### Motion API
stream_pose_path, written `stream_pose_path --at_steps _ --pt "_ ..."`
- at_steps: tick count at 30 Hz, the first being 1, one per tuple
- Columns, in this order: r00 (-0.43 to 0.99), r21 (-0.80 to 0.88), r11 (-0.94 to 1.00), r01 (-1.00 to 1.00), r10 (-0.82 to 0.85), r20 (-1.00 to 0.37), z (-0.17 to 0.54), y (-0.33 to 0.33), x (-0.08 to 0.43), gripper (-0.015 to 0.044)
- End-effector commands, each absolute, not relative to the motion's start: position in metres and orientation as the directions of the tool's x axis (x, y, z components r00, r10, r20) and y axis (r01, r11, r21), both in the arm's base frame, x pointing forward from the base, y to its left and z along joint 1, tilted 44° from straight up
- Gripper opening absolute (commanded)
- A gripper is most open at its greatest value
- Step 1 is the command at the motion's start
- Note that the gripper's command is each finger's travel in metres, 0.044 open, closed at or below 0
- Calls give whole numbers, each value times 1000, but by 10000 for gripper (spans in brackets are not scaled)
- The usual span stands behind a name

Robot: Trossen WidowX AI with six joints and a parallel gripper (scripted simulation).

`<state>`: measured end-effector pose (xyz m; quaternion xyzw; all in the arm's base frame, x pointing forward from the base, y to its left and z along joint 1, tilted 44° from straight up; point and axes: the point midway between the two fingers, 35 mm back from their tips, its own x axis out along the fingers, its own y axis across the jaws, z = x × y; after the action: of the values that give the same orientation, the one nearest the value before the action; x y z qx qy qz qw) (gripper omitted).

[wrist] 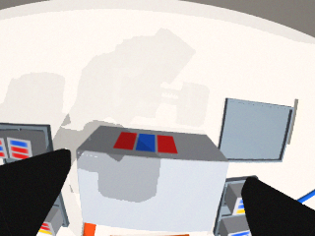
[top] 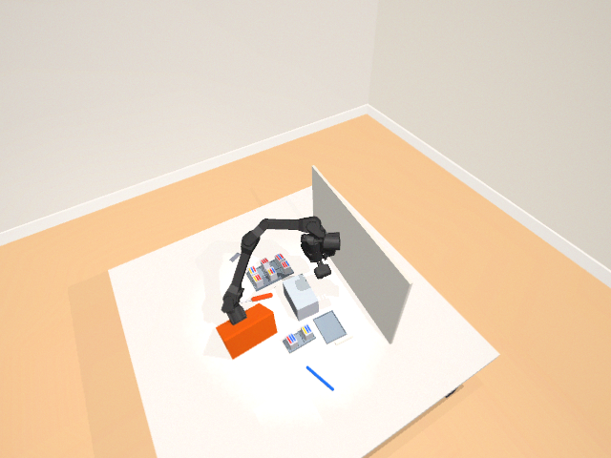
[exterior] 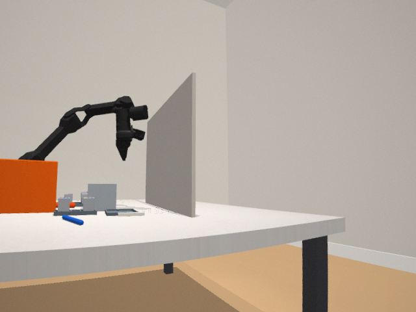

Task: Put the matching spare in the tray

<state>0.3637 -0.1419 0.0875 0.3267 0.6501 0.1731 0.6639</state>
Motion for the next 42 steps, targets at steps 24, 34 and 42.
stream_pose_path --at_steps 24,34,42 --pt "27 -35 3 -999 691 -723 217 87 322 440" --pt "28 -36 3 -999 692 -721 188 113 326 300" --pt "28 -36 3 -999 692 -721 187 115 324 300"
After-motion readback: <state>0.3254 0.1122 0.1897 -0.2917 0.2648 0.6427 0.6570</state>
